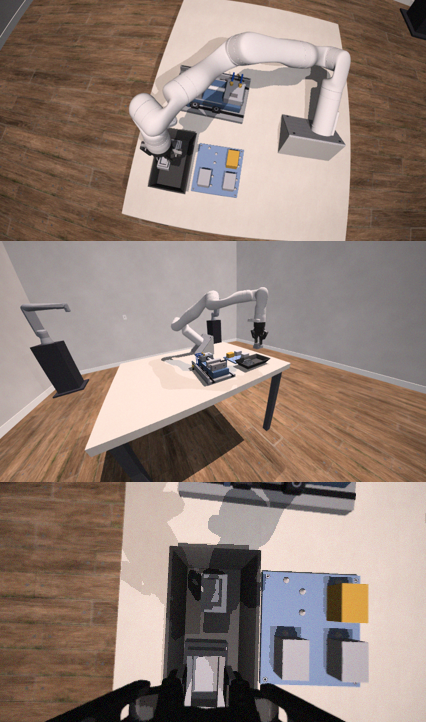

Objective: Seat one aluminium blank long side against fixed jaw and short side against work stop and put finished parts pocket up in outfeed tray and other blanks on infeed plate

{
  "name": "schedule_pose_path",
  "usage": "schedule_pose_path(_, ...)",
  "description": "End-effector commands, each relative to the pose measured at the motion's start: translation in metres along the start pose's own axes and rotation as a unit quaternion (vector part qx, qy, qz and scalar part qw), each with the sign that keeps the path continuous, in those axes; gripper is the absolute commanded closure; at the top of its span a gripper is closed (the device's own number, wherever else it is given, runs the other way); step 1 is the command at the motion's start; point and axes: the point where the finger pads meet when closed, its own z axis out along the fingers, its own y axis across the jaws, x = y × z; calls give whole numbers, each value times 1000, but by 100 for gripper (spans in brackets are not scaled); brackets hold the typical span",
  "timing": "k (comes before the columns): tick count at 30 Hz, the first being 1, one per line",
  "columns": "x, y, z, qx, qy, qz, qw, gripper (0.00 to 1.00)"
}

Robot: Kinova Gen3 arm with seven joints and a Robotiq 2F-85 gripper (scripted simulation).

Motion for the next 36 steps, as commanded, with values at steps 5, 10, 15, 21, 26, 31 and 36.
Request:
schedule_pose_path(5, -14, 10, 1, -5, 0, -7, 1000, 100)
schedule_pose_path(10, -15, 10, 1, -4, 0, -7, 1000, 100)
schedule_pose_path(15, -14, 9, 0, -4, -1, -7, 1000, 100)
schedule_pose_path(21, -14, 9, 0, -4, -1, -7, 1000, 100)
schedule_pose_path(26, -14, 9, 0, -4, -1, -7, 1000, 100)
schedule_pose_path(31, -14, 9, 0, -4, -1, -7, 1000, 100)
schedule_pose_path(36, -14, 9, 0, -4, -1, -7, 1000, 100)
